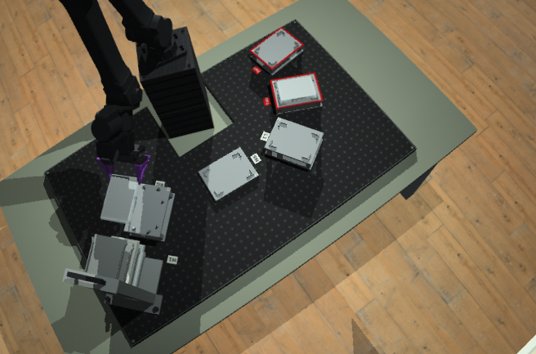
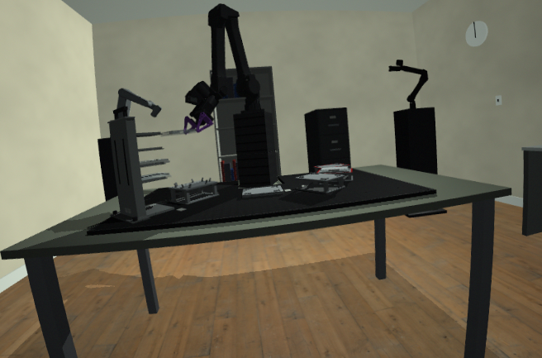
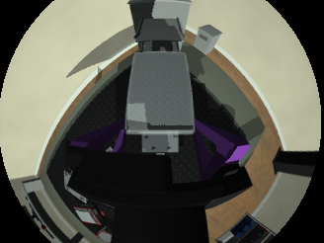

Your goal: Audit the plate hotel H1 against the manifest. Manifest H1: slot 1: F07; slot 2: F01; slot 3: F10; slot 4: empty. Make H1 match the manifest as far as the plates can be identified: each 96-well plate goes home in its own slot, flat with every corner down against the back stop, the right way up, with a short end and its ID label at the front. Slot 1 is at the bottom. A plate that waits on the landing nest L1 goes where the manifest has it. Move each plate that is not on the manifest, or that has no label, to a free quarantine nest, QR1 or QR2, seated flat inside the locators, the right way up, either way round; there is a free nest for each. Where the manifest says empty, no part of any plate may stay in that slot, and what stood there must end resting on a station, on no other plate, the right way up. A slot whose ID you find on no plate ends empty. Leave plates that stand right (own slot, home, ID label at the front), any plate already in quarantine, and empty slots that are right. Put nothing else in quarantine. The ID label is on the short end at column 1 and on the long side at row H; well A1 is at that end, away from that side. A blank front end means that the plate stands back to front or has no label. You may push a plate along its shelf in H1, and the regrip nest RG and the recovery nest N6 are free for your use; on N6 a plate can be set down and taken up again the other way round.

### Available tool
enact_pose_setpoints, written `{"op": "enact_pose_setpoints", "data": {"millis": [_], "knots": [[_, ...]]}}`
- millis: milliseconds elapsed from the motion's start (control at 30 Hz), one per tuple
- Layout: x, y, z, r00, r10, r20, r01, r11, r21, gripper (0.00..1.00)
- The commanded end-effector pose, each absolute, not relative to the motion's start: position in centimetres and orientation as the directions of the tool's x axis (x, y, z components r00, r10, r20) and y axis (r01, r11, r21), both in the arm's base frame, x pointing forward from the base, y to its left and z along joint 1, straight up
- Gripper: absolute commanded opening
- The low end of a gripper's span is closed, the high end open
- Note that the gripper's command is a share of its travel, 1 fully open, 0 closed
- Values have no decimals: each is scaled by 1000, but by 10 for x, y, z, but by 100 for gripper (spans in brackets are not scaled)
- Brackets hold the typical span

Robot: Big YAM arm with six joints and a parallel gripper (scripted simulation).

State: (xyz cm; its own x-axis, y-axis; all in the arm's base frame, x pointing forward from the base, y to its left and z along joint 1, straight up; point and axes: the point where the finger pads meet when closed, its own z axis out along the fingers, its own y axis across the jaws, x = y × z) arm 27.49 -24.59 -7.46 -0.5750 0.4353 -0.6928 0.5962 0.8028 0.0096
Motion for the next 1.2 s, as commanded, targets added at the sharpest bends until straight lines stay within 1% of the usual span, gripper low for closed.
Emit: {"op": "enact_pose_setpoints", "data": {"millis": [0, 300, 500, 1167], "knots": [[280, -257, -58, -547, 396, -738, 593, 805, -8, 86], [271, -250, -58, -548, 396, -737, 593, 805, -8, 86], [272, -250, -75, -557, 403, -726, 591, 807, -6, 86], [267, -245, -98, -560, 407, -722, 592, 806, -5, 86]]}}
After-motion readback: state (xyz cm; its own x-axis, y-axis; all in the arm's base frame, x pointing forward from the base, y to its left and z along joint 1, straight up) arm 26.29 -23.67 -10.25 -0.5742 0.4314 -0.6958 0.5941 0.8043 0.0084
